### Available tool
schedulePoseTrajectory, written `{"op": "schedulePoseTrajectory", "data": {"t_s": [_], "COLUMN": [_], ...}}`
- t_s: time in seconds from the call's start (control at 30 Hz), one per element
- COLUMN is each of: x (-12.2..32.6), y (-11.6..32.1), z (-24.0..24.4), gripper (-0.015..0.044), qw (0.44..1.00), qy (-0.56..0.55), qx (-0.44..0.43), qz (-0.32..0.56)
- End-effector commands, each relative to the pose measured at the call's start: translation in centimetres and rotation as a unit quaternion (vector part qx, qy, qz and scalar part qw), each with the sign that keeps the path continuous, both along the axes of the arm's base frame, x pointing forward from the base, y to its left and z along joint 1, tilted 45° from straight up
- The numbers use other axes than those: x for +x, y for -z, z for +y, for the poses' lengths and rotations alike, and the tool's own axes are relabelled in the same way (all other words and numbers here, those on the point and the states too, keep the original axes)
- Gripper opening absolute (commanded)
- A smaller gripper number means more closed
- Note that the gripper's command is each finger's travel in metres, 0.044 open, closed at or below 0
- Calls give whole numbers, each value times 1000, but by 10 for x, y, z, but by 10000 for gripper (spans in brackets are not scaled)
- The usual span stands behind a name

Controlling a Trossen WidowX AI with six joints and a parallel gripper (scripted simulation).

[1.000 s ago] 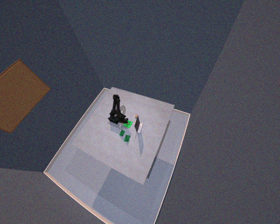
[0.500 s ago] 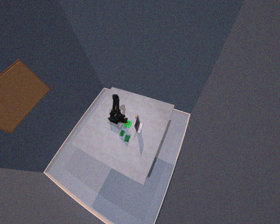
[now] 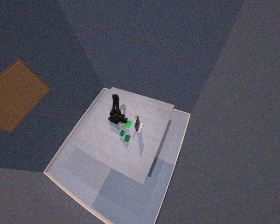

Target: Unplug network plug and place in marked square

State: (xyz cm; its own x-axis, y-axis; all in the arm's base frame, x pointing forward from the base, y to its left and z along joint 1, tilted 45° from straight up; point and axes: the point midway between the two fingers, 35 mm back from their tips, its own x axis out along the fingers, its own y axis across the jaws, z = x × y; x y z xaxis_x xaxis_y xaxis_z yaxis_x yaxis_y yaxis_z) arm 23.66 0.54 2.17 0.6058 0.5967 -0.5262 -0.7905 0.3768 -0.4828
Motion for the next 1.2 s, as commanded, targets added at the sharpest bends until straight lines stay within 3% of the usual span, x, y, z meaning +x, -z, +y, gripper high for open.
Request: {"op": "schedulePoseTrajectory", "data": {"t_s": [0.0,1.17], "x": [2,-1], "y": [-4,-26], "z": [-4,-30], "gripper": [156,156], "qw": [1000,1000], "qy": [-2,-3], "qx": [-3,-5], "qz": [-5,-2]}}
